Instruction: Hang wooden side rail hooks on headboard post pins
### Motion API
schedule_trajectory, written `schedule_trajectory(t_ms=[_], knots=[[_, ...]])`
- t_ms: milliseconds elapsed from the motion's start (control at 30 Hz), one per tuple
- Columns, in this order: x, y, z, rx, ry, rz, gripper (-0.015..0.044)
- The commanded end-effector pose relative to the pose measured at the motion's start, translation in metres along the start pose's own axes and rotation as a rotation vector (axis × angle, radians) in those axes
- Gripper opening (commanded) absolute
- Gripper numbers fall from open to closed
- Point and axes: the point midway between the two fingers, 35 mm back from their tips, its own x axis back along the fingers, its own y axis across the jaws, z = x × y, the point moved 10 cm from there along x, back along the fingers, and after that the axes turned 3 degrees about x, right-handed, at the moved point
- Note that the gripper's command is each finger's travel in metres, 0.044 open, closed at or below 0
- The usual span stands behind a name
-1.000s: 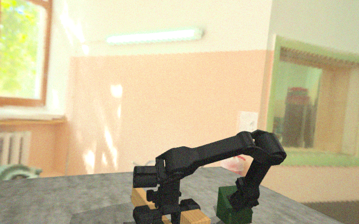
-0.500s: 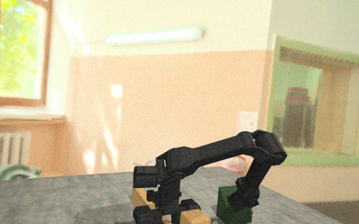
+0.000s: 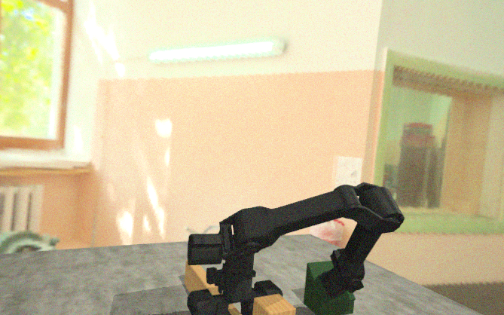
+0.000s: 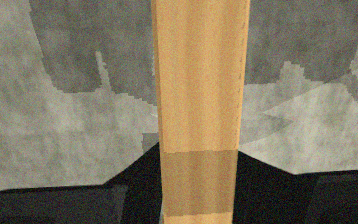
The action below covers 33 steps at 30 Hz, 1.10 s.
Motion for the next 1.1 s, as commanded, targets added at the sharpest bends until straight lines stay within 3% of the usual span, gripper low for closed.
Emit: schedule_trajectory(t_ms=[0,1067], knots=[[0.0034,-0.0003,0.0019,-0.001,0.000,-0.013,0.0000],[0.0050,0.0023,0.0053,-0.001,0.000,-0.013,0.0000]])
